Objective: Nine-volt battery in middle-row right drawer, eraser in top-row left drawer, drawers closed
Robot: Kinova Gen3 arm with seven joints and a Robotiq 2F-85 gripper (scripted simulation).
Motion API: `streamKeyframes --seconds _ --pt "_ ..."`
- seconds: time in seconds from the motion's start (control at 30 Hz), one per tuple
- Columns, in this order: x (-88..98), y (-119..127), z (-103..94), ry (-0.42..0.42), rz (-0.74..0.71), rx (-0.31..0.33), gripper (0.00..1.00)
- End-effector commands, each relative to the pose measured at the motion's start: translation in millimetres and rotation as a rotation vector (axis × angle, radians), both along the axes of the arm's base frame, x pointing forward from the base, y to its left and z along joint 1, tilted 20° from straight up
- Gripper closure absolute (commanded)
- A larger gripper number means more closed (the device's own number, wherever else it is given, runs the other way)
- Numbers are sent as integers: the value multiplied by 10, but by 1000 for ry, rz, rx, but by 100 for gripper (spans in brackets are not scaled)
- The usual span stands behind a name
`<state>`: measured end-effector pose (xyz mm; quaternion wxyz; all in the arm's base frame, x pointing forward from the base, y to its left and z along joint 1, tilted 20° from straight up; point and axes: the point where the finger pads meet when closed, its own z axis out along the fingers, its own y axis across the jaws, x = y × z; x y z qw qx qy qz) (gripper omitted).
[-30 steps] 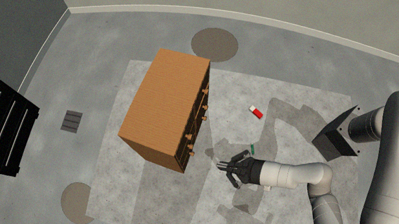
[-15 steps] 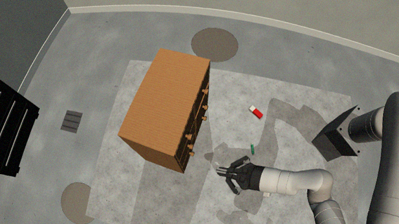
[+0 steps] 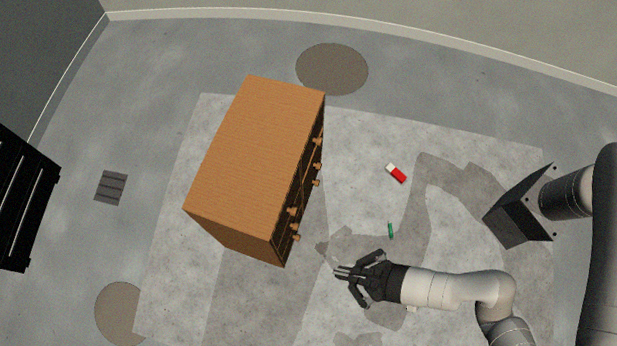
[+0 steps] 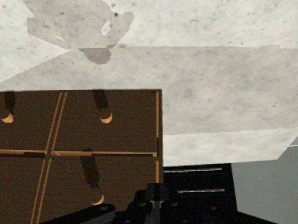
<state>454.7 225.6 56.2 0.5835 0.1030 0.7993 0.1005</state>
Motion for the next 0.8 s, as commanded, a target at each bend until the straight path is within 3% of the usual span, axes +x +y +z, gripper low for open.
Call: streamKeyframes --seconds 0.0,0.77 --pt "-9 54 25 -2 5 7 100" --pt "-25 137 53 -2 5 7 100"
